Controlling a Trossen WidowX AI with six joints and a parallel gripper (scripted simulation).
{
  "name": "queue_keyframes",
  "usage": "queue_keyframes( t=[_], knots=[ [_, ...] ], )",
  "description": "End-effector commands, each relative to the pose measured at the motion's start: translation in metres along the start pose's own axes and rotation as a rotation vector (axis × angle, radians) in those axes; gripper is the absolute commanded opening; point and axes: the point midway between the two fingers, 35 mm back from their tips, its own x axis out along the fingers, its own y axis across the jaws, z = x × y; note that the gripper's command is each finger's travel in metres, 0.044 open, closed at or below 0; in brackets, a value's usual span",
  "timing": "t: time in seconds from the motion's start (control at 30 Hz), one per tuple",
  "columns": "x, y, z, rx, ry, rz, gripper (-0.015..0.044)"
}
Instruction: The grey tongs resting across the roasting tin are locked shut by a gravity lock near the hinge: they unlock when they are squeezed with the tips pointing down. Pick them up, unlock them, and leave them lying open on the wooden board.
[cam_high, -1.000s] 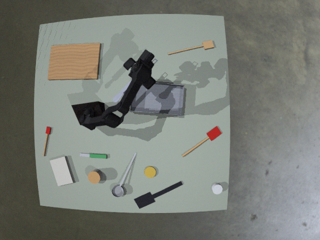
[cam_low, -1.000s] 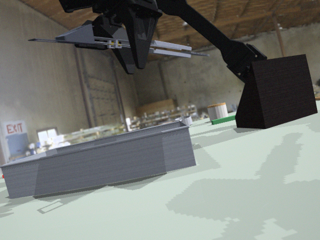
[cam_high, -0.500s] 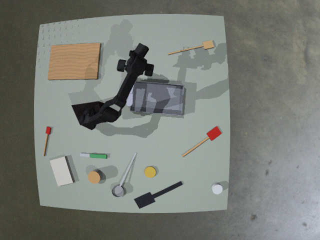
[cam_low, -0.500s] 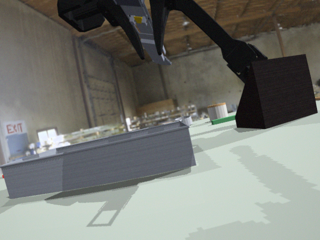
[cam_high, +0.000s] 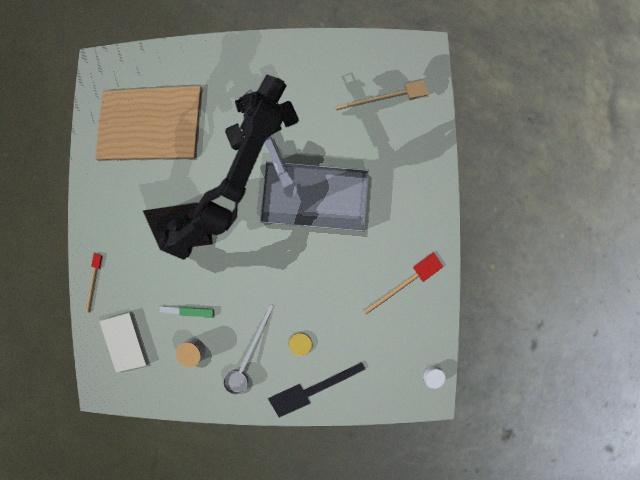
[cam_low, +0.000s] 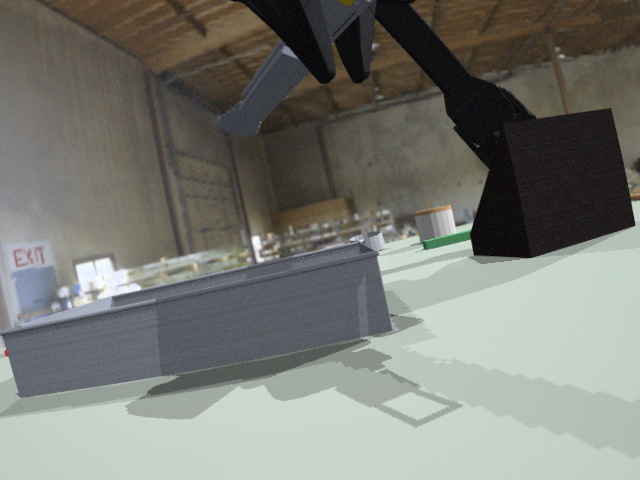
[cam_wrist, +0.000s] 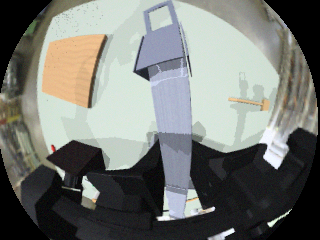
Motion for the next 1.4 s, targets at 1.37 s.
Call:
queue_keyframes(
  t=[1.37],
  knots=[
    [-0.005, 0.05, 0.095, -1.76, 0.012, 0.034, -0.015]
  ],
)
